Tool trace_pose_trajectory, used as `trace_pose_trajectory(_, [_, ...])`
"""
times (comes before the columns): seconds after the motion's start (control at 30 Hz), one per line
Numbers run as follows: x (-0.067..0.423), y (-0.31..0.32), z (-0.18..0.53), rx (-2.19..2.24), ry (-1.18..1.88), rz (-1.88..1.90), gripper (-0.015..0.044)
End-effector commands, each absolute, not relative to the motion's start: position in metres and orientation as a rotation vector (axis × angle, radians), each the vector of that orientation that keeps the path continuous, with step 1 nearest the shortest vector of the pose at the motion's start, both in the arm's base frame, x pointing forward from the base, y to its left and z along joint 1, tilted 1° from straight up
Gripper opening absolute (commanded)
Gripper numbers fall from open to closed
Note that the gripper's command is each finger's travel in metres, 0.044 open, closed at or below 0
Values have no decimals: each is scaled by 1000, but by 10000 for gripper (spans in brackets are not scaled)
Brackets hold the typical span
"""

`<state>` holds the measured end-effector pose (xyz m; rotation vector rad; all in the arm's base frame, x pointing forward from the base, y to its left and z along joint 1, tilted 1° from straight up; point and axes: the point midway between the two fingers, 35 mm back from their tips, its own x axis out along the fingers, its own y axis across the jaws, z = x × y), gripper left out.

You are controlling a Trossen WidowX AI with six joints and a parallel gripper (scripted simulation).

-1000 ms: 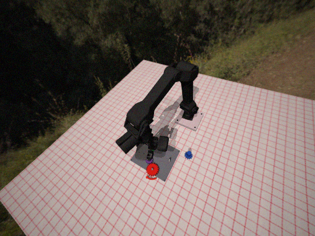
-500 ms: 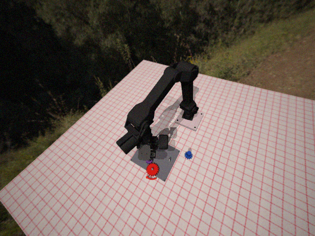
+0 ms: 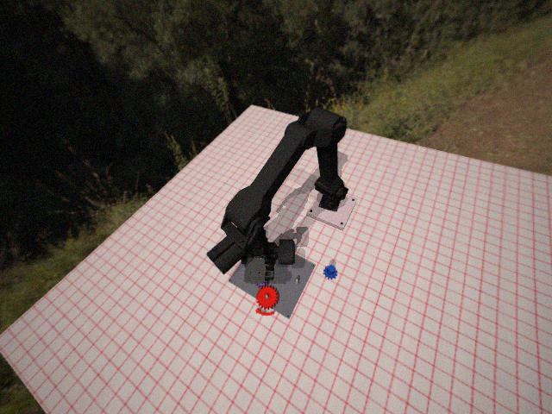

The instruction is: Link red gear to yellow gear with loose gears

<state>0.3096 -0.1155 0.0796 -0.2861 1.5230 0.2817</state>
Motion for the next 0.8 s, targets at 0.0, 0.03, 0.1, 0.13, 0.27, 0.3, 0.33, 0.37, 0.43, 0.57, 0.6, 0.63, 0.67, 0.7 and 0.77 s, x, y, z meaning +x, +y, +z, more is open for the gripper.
trace_pose_trajectory(0.0, [308,-115,72,-233,1539,231,0])
trace_pose_trajectory(0.03, [308,-115,71,-212,1541,210,0])
trace_pose_trajectory(0.1, [308,-115,67,-167,1545,167,0])
trace_pose_trajectory(0.13, [308,-115,66,-146,1547,146,0])
trace_pose_trajectory(0.27, [308,-115,60,-65,1551,66,0])
trace_pose_trajectory(0.3, [308,-115,61,-44,1551,46,0])
trace_pose_trajectory(0.33, [308,-115,62,-21,1552,23,0])
trace_pose_trajectory(0.37, [307,-116,62,3,1552,0,0])
trace_pose_trajectory(0.43, [308,-116,62,26,1552,-23,0])
trace_pose_trajectory(0.57, [308,-116,62,2,1552,1,0])
trace_pose_trajectory(0.6, [308,-116,62,-8,1552,11,0])
trace_pose_trajectory(0.63, [308,-116,61,-21,1552,24,0])
trace_pose_trajectory(0.67, [308,-116,61,-37,1551,39,0])
trace_pose_trajectory(0.7, [308,-115,61,-57,1551,59,0])
trace_pose_trajectory(0.77, [308,-115,61,-97,1550,98,0])
